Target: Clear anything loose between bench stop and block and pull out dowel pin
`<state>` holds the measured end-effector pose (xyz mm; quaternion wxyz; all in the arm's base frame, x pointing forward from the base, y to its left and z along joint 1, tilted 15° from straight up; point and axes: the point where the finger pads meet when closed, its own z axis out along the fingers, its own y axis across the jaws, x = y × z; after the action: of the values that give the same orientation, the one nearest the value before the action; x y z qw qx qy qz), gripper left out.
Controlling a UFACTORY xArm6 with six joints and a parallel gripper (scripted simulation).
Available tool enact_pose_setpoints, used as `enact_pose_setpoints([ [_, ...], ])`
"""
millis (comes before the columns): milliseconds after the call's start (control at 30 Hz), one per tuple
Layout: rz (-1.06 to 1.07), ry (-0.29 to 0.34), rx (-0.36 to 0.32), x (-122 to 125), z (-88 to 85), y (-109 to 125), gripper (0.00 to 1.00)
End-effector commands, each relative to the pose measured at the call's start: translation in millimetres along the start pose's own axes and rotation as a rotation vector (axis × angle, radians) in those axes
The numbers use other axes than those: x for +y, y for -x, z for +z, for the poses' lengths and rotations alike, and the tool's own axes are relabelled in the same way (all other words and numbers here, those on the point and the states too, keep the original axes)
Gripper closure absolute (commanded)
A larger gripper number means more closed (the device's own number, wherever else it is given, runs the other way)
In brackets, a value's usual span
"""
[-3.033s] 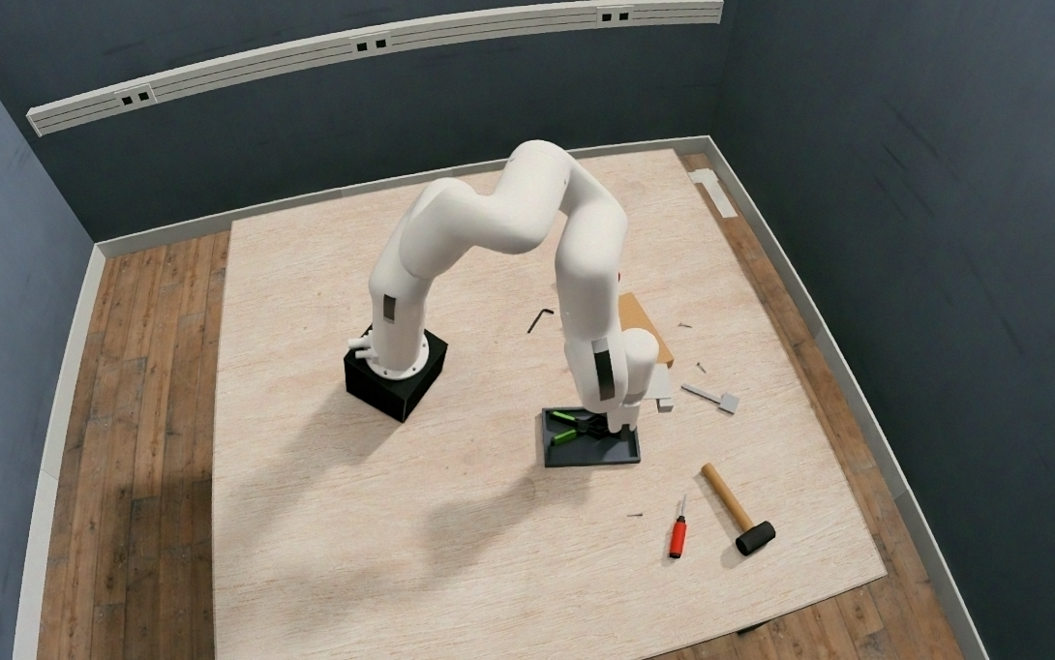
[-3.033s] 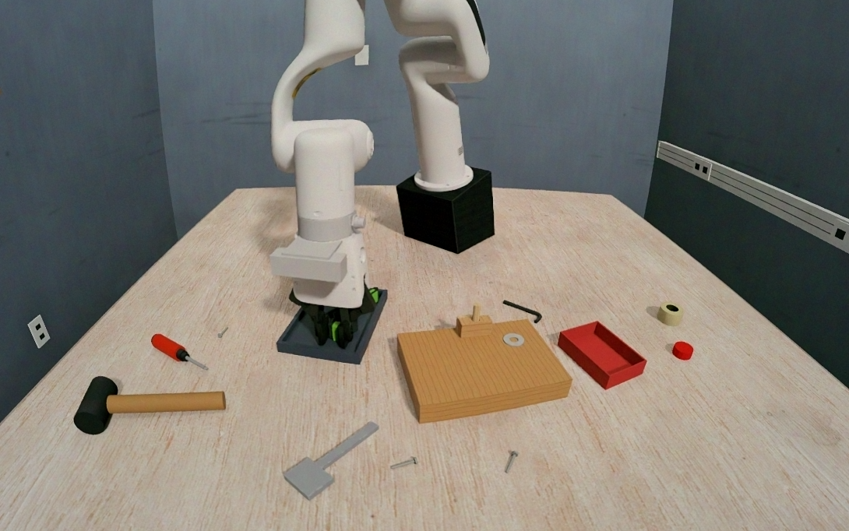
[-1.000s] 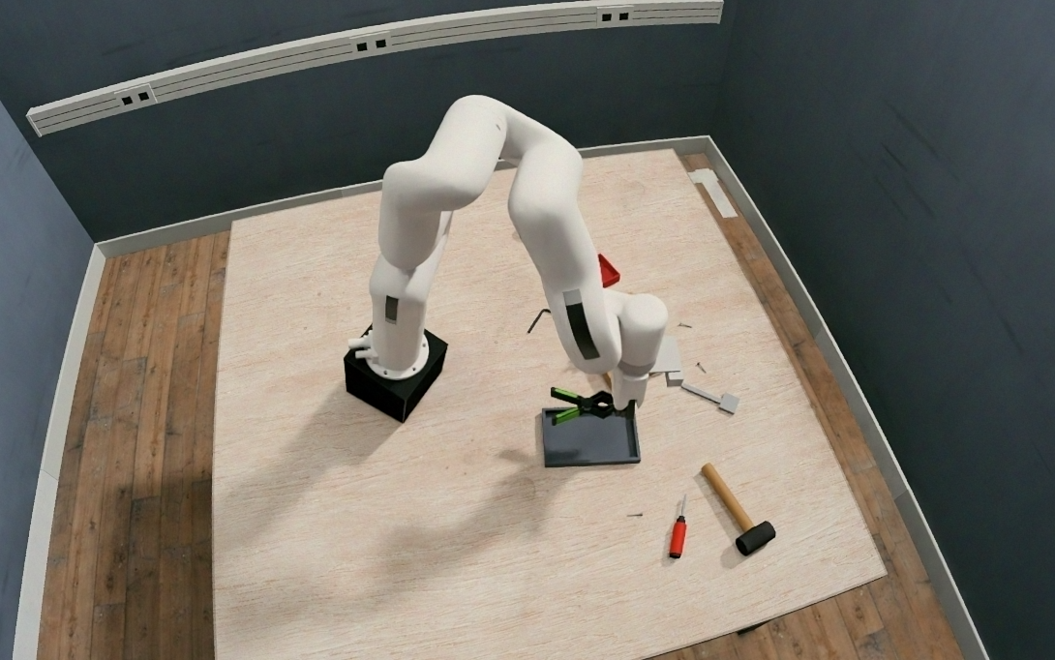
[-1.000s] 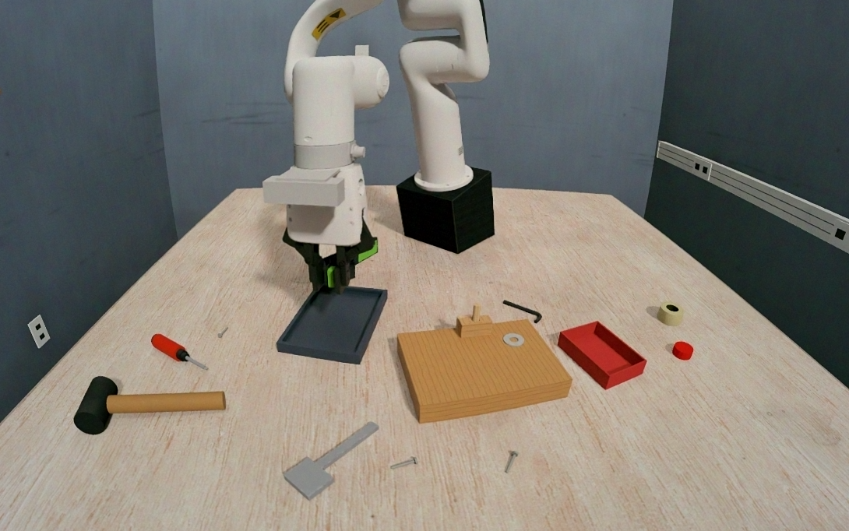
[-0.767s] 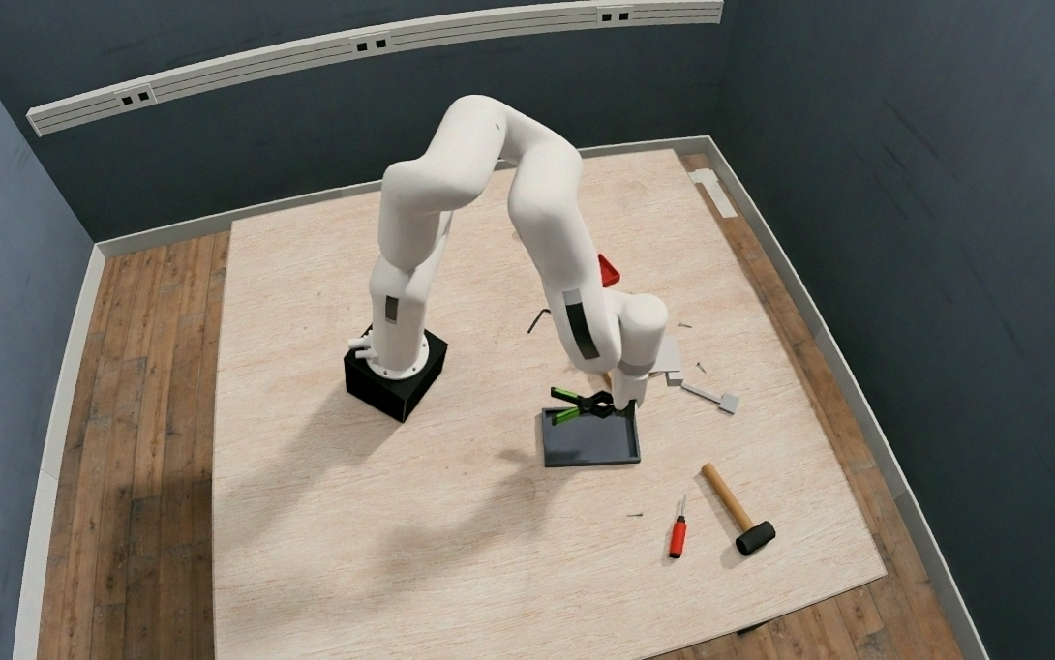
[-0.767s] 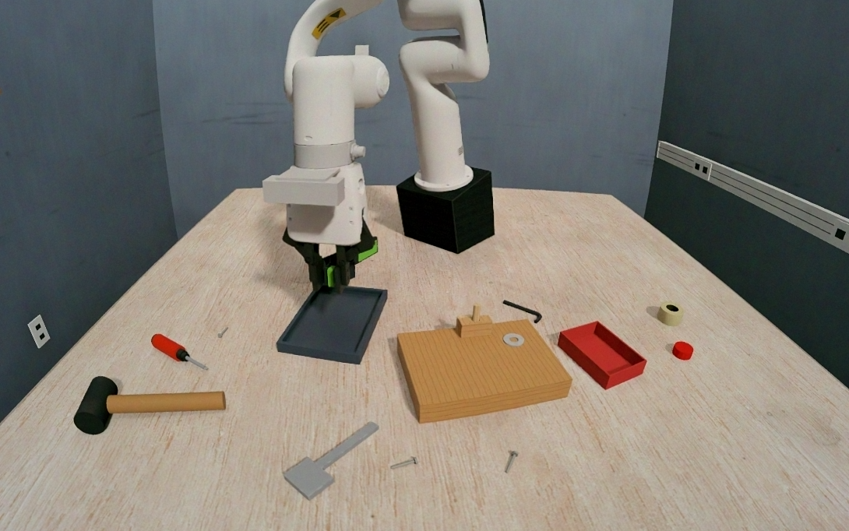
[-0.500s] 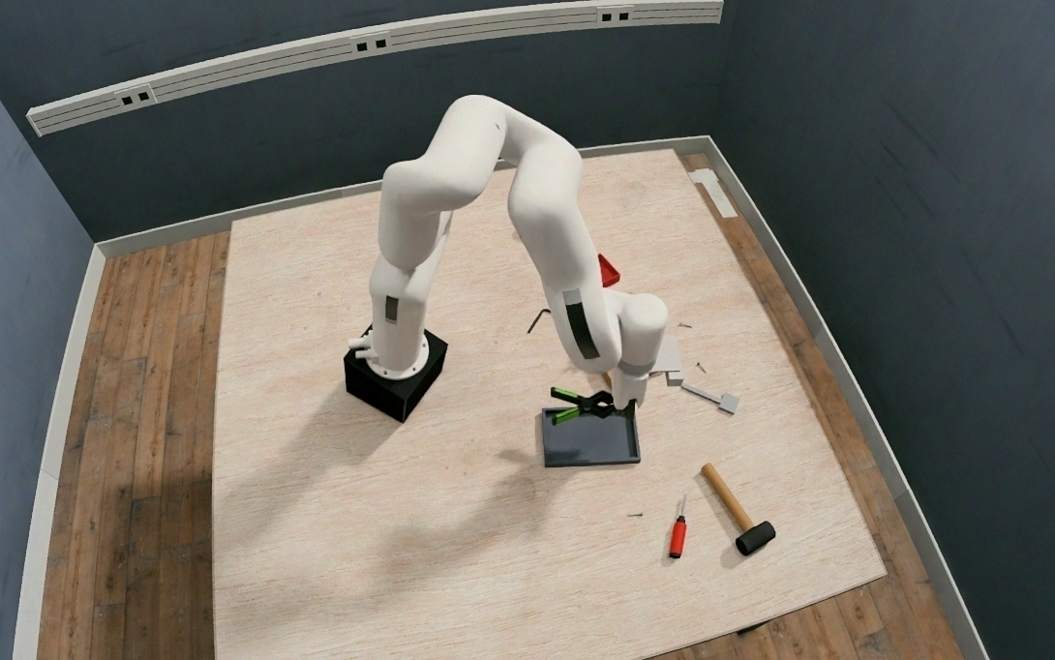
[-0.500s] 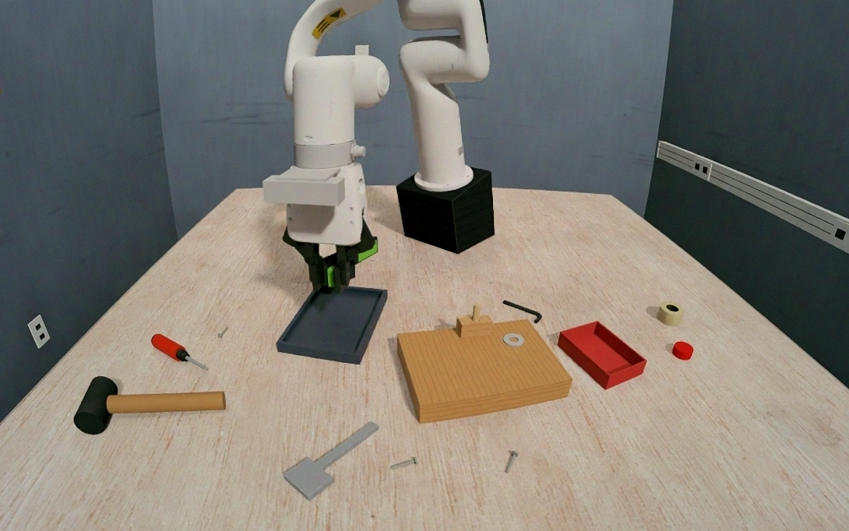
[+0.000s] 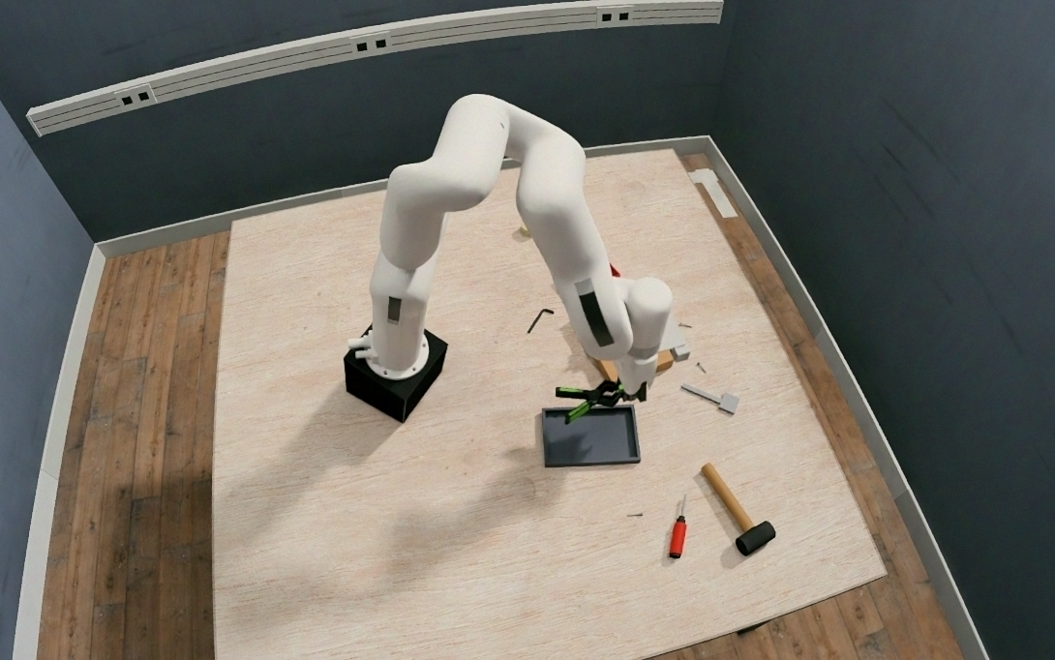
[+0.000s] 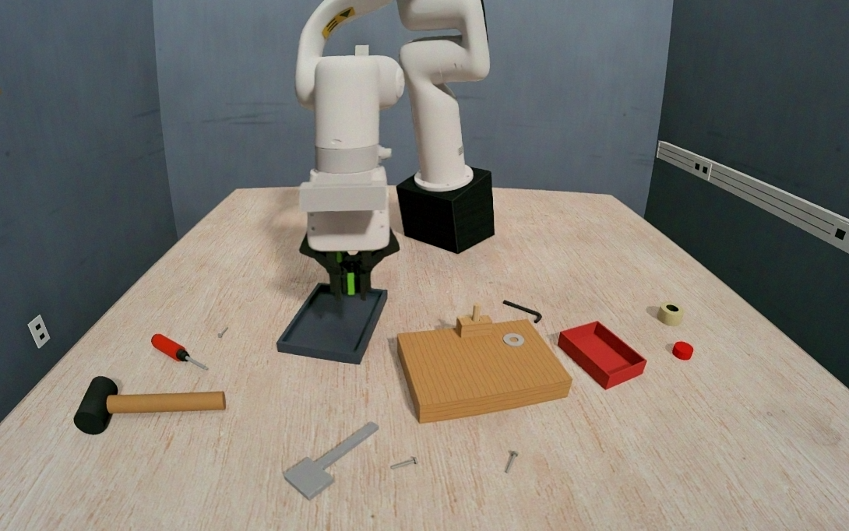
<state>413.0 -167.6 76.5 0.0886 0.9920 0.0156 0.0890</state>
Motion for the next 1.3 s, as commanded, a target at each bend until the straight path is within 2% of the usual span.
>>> enact_pose_setpoints([
  [0,-0.225,-0.011,0.000,-26.8,0.6,-19.5,1.00],
  [33,-0.225,-0.011,0.000,-26.8,0.6,-19.5,1.00],
  [100,-0.355,-0.013,-0.001,-43.4,1.1,-28.6,1.00],
  [333,-0.714,-0.009,0.002,-111.6,1.5,-57.6,1.00],
  [533,-1.012,-0.003,0.007,-169.8,0.4,-73.2,1.00],
  [600,-1.012,-0.003,0.007,-169.8,0.4,-73.2,1.00],
  [633,-1.156,-0.002,0.008,-178.3,0.1,-74.8,1.00],
  [800,-1.372,0.007,0.009,-212.5,-1.2,-79.8,1.00],
  [1000,-1.654,0.006,0.005,-232.1,-2.1,-81.6,1.00],
  [1267,-1.678,0.006,0.005,-234.6,-2.3,-81.8,1.00],
])
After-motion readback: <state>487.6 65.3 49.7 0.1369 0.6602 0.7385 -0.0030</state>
